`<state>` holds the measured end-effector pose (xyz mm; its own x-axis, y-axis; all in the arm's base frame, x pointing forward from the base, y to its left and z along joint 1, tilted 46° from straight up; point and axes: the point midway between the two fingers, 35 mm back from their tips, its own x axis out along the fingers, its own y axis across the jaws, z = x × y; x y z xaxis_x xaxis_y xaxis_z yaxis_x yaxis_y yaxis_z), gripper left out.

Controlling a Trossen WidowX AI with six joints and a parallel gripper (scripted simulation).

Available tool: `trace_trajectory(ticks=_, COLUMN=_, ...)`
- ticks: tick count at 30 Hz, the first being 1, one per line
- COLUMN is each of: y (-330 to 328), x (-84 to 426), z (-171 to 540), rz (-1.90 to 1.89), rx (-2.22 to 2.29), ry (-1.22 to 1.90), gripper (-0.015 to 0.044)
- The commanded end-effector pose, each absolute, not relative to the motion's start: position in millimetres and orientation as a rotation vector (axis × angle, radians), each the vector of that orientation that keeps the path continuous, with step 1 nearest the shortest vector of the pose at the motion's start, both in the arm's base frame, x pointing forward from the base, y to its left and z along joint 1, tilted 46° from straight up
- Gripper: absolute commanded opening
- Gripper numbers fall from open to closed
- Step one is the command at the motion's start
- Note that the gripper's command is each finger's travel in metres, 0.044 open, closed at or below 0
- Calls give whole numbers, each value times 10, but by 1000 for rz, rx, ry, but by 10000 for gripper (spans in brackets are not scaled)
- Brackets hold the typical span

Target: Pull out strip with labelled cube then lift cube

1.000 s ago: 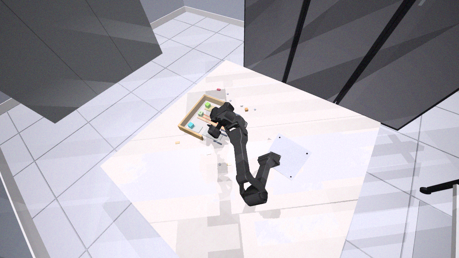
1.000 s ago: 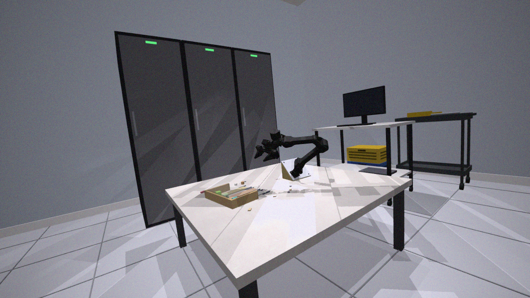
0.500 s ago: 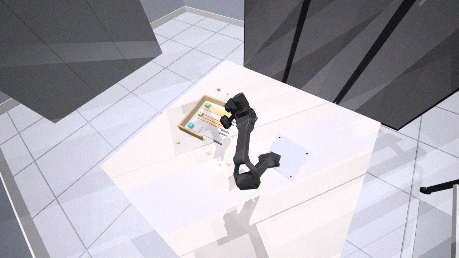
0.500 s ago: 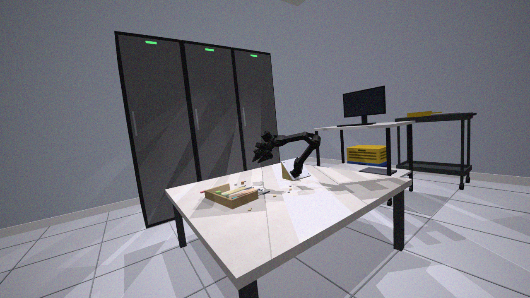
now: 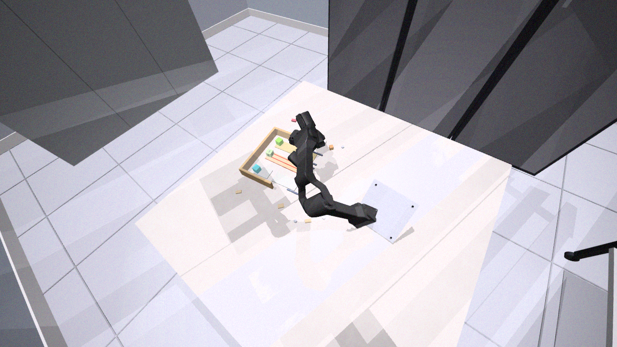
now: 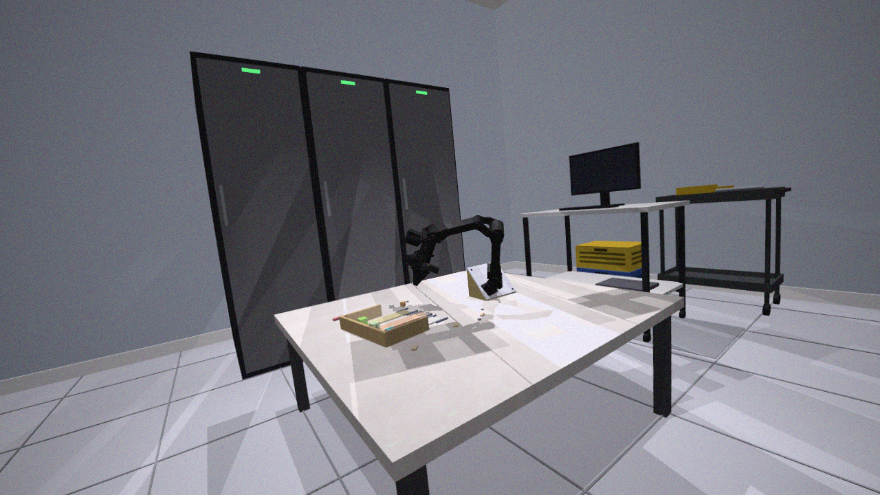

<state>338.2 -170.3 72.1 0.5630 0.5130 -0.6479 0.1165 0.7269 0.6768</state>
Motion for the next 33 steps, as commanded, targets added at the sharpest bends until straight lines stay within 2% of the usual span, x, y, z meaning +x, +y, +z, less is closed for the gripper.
trace_trajectory(ticks=1, y=-1462, x=3543, z=441, rz=475, rx=642, ry=1236, gripper=0)
trace_trajectory(ticks=6, y=-1336, x=3578, z=373, rz=578, rx=604, ry=1330, gripper=0)
trace_trajectory(ticks=33, y=-1154, x=3655, z=211, rz=577, rx=604, ry=1329, gripper=0)
